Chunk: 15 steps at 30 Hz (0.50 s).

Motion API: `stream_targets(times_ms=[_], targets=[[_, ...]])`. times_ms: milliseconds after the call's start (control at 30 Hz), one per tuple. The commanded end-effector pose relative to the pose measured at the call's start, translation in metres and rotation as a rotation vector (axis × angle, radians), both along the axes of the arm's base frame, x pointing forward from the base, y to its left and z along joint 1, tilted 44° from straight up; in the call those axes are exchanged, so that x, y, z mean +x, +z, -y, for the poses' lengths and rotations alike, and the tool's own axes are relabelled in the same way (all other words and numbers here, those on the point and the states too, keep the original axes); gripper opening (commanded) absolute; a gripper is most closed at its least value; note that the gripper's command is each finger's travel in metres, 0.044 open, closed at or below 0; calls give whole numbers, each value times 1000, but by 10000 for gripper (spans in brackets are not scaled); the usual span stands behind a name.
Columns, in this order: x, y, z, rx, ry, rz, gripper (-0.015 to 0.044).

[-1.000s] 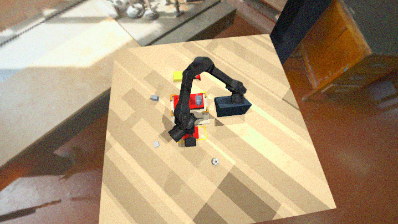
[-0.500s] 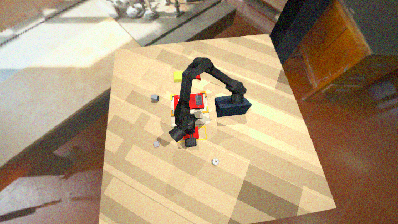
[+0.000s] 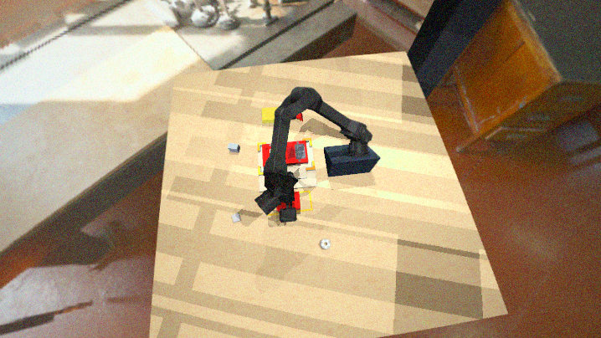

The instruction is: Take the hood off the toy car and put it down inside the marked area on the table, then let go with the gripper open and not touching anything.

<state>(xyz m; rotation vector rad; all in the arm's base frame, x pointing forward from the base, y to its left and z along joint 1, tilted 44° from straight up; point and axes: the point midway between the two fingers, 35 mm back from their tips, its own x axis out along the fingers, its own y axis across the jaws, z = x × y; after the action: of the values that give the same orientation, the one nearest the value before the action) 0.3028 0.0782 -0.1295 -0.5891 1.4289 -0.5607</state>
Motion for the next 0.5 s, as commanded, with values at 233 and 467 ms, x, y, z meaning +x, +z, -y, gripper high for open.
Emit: stream_targets(times_ms=[233, 467], targets=[[-1, -6, 5, -6, 5, -7, 0], [0, -8, 7, -6, 5, -7, 0]])
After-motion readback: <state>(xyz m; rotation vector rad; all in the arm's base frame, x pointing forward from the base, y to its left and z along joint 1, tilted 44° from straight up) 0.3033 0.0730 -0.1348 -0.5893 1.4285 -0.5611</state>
